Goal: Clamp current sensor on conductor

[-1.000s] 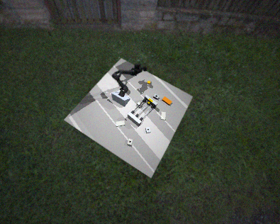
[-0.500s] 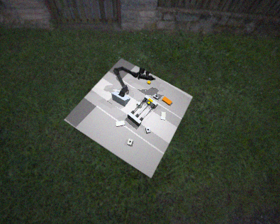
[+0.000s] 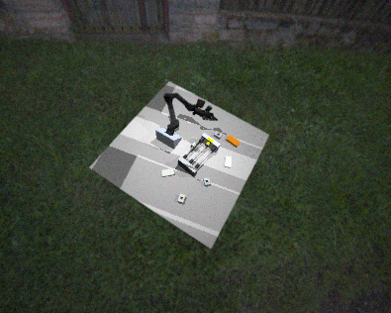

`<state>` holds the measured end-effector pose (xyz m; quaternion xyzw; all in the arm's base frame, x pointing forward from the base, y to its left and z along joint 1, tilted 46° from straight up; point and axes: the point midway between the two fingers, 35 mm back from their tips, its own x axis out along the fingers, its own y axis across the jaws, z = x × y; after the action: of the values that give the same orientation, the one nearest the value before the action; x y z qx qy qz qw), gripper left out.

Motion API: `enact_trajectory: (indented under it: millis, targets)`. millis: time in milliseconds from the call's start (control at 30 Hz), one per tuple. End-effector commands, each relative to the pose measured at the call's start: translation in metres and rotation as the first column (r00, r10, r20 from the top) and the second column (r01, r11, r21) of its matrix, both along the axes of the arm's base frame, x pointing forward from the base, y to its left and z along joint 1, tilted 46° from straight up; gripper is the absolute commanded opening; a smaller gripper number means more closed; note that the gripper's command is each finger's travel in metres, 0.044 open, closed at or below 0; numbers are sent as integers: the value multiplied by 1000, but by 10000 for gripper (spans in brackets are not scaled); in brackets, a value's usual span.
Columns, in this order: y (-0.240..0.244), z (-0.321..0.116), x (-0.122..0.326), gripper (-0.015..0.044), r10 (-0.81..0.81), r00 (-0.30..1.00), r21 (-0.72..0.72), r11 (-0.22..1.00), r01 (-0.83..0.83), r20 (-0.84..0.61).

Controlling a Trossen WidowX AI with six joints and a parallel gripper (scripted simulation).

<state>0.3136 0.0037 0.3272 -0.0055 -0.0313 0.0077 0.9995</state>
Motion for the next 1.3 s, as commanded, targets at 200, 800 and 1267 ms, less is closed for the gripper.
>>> enact_trajectory:
  millis: [200,800,1267]
  targets:
    - [19,-90,32,440,256,836,1,956,-292,-485]
    - [46,-148,8,440,786,244,651,611,-450,-569]
    - [46,-148,8,440,786,244,651,611,-450,-569]
